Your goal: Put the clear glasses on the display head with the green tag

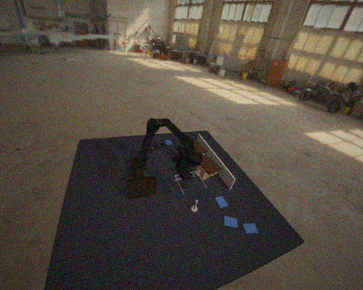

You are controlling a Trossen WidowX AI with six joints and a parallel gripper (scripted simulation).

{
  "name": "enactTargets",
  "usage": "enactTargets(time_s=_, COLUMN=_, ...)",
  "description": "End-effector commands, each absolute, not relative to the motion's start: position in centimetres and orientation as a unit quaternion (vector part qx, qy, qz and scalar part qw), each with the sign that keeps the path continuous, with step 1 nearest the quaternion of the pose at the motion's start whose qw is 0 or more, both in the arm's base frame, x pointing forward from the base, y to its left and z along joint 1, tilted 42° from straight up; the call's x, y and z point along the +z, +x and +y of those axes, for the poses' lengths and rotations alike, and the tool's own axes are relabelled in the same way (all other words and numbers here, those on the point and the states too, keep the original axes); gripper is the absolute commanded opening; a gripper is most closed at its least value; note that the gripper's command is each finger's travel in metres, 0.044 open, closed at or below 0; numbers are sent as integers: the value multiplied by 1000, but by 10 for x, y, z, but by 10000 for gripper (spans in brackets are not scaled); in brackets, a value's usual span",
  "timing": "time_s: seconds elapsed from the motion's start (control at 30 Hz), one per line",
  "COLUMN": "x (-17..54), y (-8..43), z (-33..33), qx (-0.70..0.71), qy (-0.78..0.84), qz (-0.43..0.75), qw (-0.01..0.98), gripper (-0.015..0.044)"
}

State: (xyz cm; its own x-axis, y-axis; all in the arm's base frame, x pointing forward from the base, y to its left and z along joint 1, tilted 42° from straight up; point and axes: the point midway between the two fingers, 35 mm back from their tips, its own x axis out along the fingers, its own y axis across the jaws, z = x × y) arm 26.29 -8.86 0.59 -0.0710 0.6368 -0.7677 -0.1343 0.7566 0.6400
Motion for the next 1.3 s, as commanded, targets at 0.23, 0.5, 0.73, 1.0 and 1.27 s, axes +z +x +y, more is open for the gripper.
enactTargets(time_s=0.23, x=48, y=264, z=-31, qx=300, qy=195, qz=668, qw=653, gripper=0)
enactTargets(time_s=0.5, x=47, y=264, z=-29, qx=300, qy=195, qz=668, qw=653, gripper=0)
enactTargets(time_s=0.73, x=42, y=265, z=-25, qx=300, qy=195, qz=668, qw=653, gripper=0)
enactTargets(time_s=1.0, x=36, y=265, z=-21, qx=299, qy=195, qz=668, qw=653, gripper=0)
enactTargets(time_s=1.27, x=30, y=266, z=-16, qx=299, qy=195, qz=668, qw=653, gripper=0)
